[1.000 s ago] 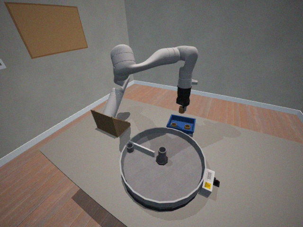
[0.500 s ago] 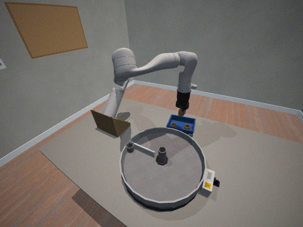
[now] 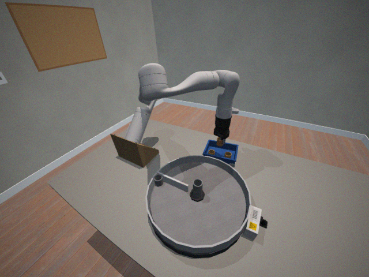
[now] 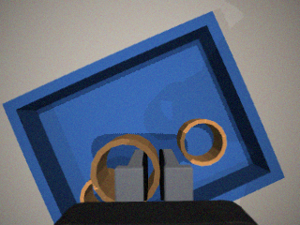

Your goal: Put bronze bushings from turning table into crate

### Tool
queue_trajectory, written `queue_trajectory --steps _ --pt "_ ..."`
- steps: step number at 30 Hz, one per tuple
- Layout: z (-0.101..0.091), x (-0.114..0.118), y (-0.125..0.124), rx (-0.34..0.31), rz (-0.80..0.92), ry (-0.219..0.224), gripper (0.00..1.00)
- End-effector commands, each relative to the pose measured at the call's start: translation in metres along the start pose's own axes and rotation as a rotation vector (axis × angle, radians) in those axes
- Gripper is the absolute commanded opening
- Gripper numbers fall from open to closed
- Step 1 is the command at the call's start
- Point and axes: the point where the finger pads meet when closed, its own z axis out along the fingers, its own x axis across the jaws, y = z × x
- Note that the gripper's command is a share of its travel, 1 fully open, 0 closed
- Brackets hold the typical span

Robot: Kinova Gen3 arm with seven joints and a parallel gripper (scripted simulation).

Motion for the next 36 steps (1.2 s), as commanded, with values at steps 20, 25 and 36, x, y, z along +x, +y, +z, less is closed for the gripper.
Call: queue_trajectory --steps 20,25,36 --pt "0.03 0.0 -0.001 -0.001 -0.002 0.001 0.0" --pt "0.037 0.0 -0.001 -0.001 -0.002 0.001 0.0" --pt "0.037 0.0 -0.001 -0.001 -0.002 0.001 0.0"
